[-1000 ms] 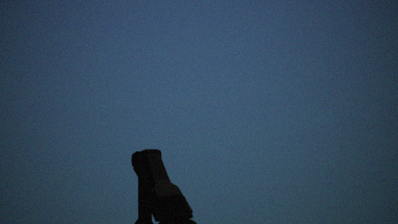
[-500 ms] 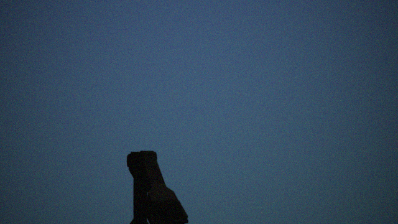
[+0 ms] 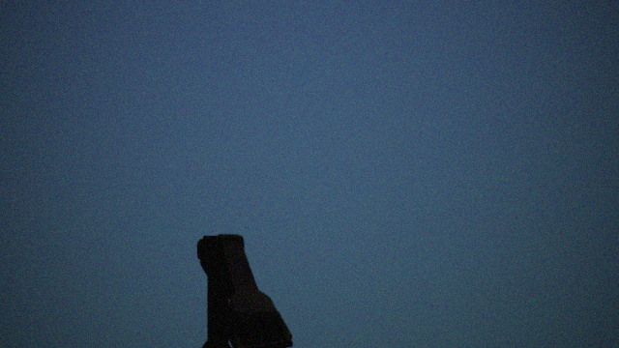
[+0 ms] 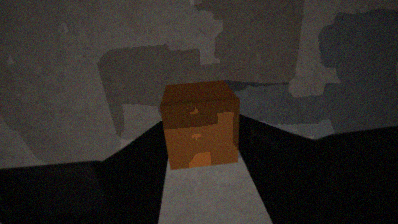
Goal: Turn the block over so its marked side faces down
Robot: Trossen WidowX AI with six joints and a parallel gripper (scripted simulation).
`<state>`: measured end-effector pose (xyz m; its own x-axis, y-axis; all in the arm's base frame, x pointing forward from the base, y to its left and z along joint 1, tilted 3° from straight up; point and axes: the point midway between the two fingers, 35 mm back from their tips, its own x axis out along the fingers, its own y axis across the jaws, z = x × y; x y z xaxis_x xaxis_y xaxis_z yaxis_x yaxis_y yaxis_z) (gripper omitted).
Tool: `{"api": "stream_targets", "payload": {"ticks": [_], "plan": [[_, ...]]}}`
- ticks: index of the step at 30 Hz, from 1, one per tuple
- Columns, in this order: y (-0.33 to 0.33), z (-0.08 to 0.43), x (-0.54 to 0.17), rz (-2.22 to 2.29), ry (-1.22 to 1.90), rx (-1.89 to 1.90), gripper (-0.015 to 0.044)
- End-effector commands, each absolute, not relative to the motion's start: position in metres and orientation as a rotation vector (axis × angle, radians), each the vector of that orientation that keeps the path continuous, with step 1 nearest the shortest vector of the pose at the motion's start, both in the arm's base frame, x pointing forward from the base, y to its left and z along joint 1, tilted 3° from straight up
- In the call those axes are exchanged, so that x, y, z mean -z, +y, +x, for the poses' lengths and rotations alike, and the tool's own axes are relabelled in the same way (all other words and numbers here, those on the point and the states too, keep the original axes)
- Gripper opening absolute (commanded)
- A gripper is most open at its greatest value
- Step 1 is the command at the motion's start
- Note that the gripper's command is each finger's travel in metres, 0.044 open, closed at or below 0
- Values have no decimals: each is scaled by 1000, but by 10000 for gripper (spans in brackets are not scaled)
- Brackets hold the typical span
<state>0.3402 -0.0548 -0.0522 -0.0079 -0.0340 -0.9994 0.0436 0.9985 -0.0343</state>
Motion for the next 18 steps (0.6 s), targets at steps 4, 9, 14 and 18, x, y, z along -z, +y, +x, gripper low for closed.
{"api": "stream_targets", "payload": {"ticks": [4,9,14,18], "plan": [[-55,340,49,4,1578,62,12],[-54,341,23,5,1577,62,0],[-54,341,24,5,1554,62,0],[-55,342,28,6,1489,61,0]]}}
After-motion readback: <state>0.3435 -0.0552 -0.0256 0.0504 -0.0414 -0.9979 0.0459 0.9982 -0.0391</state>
